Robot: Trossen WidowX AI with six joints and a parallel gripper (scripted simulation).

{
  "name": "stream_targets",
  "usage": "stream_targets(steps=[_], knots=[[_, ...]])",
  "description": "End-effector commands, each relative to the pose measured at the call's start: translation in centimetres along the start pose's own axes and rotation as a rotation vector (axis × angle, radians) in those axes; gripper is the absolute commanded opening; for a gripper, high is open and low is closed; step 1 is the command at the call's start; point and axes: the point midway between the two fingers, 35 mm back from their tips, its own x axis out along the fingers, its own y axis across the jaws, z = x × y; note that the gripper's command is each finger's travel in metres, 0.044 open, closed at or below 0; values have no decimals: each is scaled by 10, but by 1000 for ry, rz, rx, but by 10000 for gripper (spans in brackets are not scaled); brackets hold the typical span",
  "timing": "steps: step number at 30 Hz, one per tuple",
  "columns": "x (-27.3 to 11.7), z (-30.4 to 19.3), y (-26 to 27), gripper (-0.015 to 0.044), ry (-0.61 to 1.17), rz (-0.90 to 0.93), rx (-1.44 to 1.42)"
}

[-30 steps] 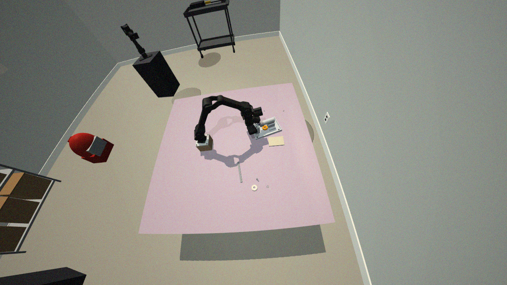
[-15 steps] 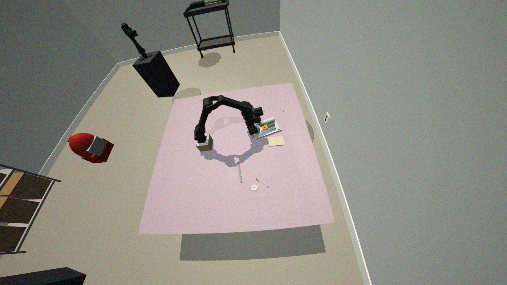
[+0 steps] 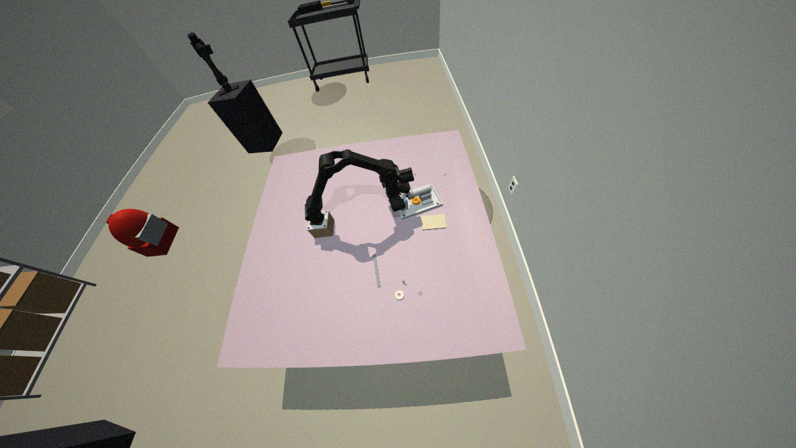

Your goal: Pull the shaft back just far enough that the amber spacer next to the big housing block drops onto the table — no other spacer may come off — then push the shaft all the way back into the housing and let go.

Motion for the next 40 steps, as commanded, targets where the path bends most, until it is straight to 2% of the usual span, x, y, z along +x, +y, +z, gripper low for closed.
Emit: stream_targets(steps=[1,29,40], knots=[[-1,4,0,0,-12,2,1],[-1,8,0,0,-12,2,1],[0,4,0,289,2,0,0]])
